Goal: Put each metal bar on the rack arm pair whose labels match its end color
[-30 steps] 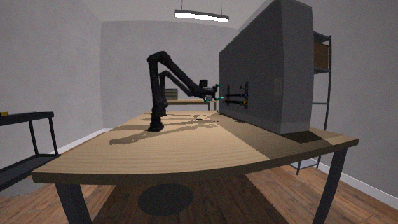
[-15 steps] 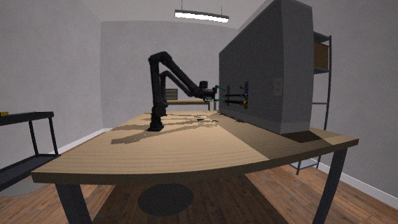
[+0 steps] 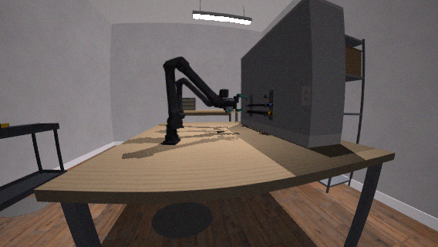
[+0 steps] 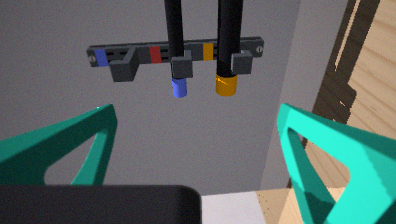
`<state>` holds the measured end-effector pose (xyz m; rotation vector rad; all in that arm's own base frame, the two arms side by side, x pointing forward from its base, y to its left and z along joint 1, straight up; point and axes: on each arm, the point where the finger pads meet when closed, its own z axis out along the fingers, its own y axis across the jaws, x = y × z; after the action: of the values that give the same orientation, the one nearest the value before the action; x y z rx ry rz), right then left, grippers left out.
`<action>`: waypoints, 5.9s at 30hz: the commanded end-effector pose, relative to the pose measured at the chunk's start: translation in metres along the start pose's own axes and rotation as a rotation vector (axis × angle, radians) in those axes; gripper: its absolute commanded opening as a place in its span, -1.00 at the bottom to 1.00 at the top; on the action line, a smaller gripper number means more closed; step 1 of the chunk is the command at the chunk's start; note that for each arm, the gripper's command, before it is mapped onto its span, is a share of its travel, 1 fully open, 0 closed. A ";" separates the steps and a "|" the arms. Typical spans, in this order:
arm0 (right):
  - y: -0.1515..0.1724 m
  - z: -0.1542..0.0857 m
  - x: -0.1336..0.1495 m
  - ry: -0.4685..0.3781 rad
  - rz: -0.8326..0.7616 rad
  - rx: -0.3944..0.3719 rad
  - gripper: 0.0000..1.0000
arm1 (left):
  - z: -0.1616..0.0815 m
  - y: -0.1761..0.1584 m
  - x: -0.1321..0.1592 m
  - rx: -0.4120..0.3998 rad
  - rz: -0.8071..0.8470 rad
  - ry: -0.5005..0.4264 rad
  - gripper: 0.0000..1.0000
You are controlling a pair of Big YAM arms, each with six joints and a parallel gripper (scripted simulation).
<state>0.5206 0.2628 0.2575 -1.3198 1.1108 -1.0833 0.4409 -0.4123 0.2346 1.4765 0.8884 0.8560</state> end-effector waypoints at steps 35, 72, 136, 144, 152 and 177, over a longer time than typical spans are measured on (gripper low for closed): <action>-0.050 0.017 -0.015 -0.006 0.032 0.103 1.00 | 0.024 0.083 -0.019 -0.177 -0.057 -0.014 1.00; -0.050 0.018 -0.017 -0.007 0.032 0.100 1.00 | 0.023 0.091 -0.023 -0.159 -0.050 -0.021 1.00; 0.027 0.110 -0.008 0.004 0.037 0.102 1.00 | 0.114 0.026 -0.013 -0.175 -0.060 0.000 1.00; 0.036 0.121 -0.007 0.005 0.036 0.101 1.00 | 0.126 0.017 -0.011 -0.177 -0.061 0.003 1.00; 0.036 0.121 -0.007 0.005 0.036 0.099 1.00 | 0.126 0.017 -0.010 -0.178 -0.062 0.005 1.00; 0.035 0.123 -0.007 0.003 0.038 0.102 1.00 | 0.133 0.017 -0.008 -0.186 -0.066 0.005 1.00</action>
<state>0.6236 0.2861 0.1880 -1.2866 1.0906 -1.0895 0.5368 -0.4729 0.1971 1.3862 0.8553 0.8600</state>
